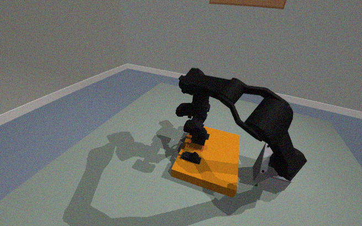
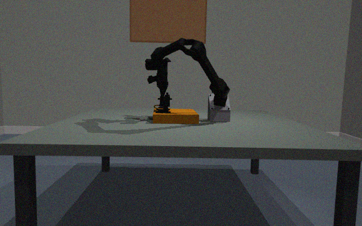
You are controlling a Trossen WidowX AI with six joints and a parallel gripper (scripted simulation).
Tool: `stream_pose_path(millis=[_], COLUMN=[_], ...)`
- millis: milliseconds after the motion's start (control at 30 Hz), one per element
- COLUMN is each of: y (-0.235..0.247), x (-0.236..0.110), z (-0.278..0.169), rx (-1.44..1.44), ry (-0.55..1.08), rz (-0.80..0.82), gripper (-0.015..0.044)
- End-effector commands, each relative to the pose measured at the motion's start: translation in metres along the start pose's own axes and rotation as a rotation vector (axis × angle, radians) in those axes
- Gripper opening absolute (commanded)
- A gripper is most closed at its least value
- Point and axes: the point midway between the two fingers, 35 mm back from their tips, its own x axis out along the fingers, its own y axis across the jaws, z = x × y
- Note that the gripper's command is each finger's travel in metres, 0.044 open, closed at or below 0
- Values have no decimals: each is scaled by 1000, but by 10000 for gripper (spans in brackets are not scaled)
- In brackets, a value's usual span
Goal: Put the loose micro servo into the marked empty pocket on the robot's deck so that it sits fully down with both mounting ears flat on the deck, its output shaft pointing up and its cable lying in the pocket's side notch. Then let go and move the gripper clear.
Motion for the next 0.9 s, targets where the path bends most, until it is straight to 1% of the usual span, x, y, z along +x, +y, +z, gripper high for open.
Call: stream_pose_path(millis=[0, 533, 867], y=[0, 0, 0], x=[-2, 18, 18], z=[8, 9, 9], rx=[9, 9, 9], ry=[-5, -5, -5], rz=[2, 3, 3], gripper=[0, 0, 0])
